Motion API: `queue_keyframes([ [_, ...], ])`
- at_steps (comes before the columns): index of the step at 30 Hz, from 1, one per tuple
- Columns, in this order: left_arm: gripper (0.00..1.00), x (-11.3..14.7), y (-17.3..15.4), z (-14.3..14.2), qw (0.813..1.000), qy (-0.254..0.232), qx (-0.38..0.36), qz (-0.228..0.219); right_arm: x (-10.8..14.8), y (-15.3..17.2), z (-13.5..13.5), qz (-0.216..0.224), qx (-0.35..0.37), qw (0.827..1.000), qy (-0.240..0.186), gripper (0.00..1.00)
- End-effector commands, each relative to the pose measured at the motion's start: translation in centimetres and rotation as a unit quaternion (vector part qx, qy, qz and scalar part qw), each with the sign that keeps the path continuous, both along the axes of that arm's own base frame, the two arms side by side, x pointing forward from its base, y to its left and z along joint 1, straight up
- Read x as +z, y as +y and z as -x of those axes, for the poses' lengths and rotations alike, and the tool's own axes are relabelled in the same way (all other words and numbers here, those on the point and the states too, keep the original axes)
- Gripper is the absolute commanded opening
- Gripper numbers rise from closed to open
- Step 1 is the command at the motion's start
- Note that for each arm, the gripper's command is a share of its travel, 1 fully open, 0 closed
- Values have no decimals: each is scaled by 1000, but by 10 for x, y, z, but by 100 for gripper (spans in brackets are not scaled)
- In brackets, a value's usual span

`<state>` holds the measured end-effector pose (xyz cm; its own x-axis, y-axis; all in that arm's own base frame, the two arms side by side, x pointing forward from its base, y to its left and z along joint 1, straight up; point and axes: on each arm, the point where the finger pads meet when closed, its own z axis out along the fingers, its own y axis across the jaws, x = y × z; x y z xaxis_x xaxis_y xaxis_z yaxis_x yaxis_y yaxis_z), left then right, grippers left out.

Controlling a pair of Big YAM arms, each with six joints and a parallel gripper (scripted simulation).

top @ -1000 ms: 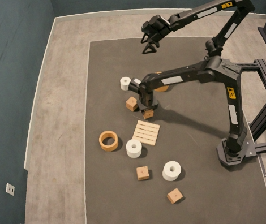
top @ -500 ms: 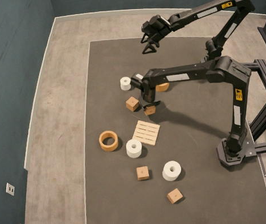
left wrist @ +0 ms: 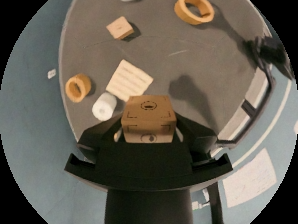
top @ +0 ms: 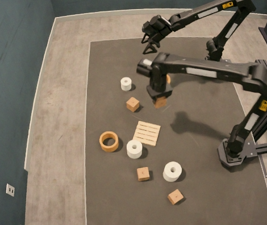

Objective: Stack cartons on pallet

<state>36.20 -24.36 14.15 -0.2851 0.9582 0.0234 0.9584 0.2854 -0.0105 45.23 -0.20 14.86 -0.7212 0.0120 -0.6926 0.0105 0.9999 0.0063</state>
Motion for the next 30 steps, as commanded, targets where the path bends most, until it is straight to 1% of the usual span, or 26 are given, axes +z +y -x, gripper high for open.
queue_keyframes([
  [1, 46, 62, 3, -14, 1000, -24, -10, 17, 20, 0, -13, 5, 5, 1000, -18, 100],
  [2, 46, 78, 9, -11, 1000, -24, -9, 17, 20, 0, -13, 5, 5, 1000, -18, 100],
  [5, 46, 107, 20, -6, 1000, -17, -7, 12, 20, 0, -13, 5, 5, 1000, -18, 100],
  [8, 46, 126, 26, -4, 1000, -17, 2, 12, 20, 0, -13, 5, 5, 1000, -18, 100],
  [12, 46, 136, 30, -3, 1000, -15, 9, 10, 20, 0, -13, 5, 5, 1000, -18, 100],
  [14, 46, 137, 27, -2, 1000, -15, -1, 10, 20, 0, -13, 5, 5, 1000, -18, 100],
  [15, 46, 129, 30, 0, 1000, -11, -2, 8, 20, 0, -13, 5, 5, 1000, -18, 100],
  [16, 46, 132, 32, -1, 1000, -17, -9, 15, 20, 0, -13, 5, 5, 1000, -18, 100],
  [18, 46, 132, 32, -1, 1000, -17, -9, 15, 20, 0, -13, 5, 5, 1000, -18, 100],
  [19, 46, 137, 32, -2, 999, -30, -17, 26, 20, 0, -13, 5, 5, 1000, -18, 100],
  [21, 46, 137, 34, -4, 997, -39, -42, 52, 20, 0, -13, 5, 5, 1000, -18, 100],
  [22, 46, 128, 38, -1, 995, -37, -60, 71, 20, 0, -13, 5, 5, 1000, -18, 100],
  [25, 46, 126, 40, -2, 980, -55, -93, 166, 20, 0, -13, 5, 5, 1000, -18, 100],
  [30, 46, 124, 39, 0, 948, -68, -118, 287, 20, 0, -13, 5, 5, 1000, -18, 100],
])
